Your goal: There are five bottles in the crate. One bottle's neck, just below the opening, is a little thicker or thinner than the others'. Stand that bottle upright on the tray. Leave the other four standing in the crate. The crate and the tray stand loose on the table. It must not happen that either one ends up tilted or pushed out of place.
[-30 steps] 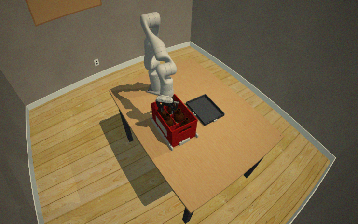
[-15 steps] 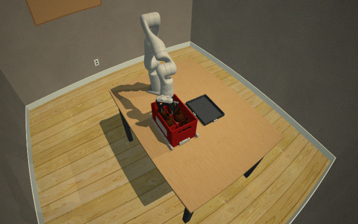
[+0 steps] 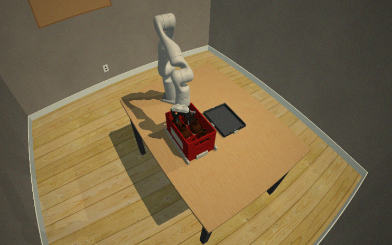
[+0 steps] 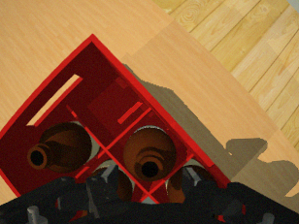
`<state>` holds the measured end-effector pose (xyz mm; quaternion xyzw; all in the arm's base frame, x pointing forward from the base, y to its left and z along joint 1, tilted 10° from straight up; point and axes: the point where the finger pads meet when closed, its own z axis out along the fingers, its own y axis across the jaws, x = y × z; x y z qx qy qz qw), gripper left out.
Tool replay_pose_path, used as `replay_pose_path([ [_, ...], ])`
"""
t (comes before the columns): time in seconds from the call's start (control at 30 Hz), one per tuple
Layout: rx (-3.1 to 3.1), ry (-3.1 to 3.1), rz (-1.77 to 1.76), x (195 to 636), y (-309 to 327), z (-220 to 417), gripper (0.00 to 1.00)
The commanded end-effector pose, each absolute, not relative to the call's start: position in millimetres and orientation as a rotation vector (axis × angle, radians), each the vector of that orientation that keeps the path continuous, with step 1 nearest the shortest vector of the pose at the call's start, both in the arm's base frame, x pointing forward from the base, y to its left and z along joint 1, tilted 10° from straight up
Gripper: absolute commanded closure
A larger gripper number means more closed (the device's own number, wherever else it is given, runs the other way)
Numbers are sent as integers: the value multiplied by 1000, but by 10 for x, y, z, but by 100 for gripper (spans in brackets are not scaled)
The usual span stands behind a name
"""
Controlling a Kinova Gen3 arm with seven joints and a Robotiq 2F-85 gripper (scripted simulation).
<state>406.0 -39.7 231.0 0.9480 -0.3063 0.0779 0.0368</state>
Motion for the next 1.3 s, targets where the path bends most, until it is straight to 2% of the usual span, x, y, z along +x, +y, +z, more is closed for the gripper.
replay_pose_path([
  [0.0, 2911, -940, 241, 4063, -397, 2316, 36],
  [1.27, 2911, -940, 241, 4097, -428, 2053, 36],
])
